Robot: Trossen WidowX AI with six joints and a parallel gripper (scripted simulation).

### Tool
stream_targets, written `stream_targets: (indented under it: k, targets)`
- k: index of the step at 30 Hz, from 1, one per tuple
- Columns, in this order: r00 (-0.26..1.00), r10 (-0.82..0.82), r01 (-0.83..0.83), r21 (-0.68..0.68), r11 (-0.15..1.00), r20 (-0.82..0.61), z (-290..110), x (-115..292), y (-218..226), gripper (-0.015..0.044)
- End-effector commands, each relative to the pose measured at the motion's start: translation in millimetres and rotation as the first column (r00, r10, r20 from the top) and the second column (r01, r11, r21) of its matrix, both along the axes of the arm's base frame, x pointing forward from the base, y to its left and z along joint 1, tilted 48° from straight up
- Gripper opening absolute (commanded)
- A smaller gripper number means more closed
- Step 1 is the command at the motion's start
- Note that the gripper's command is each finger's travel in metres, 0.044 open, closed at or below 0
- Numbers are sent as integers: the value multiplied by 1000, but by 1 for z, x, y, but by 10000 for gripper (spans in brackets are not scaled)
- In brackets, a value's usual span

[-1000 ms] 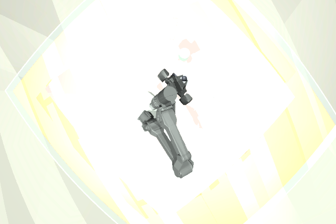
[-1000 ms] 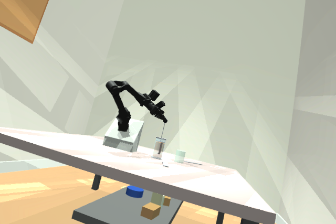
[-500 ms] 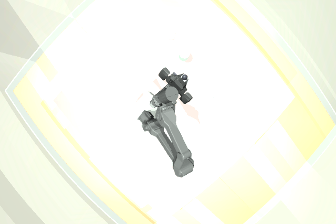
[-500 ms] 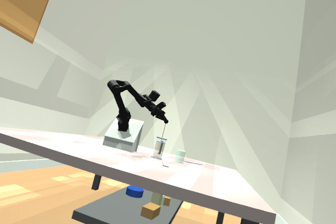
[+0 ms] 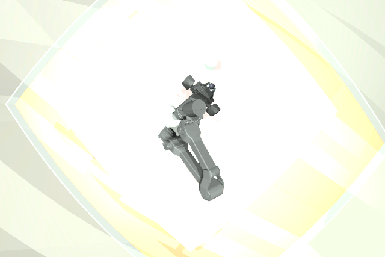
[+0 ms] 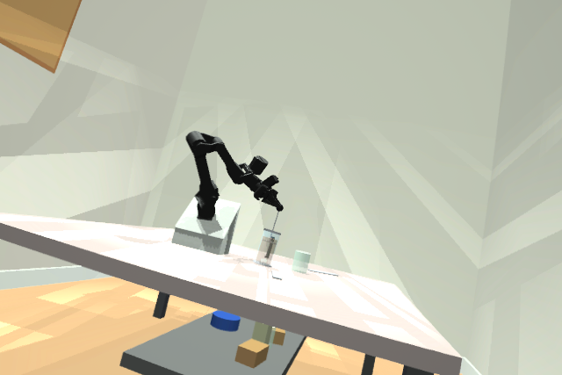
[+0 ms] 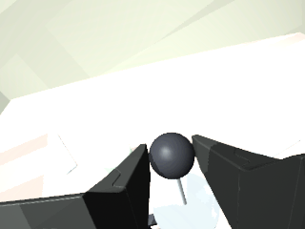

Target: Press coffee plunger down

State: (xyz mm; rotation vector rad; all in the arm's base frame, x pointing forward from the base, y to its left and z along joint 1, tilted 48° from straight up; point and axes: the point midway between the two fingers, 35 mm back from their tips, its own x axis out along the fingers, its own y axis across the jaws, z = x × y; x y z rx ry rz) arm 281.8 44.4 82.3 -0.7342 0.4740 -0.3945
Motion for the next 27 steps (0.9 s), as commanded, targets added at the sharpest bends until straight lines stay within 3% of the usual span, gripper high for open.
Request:
stream_targets:
  k: [1, 27]
  targets:
    - [999, -11, 10, -19, 1000, -43, -18, -5, -13, 115]
    - [999, -5, 4, -31, 1000, -32, -47, 1, -45, 115]
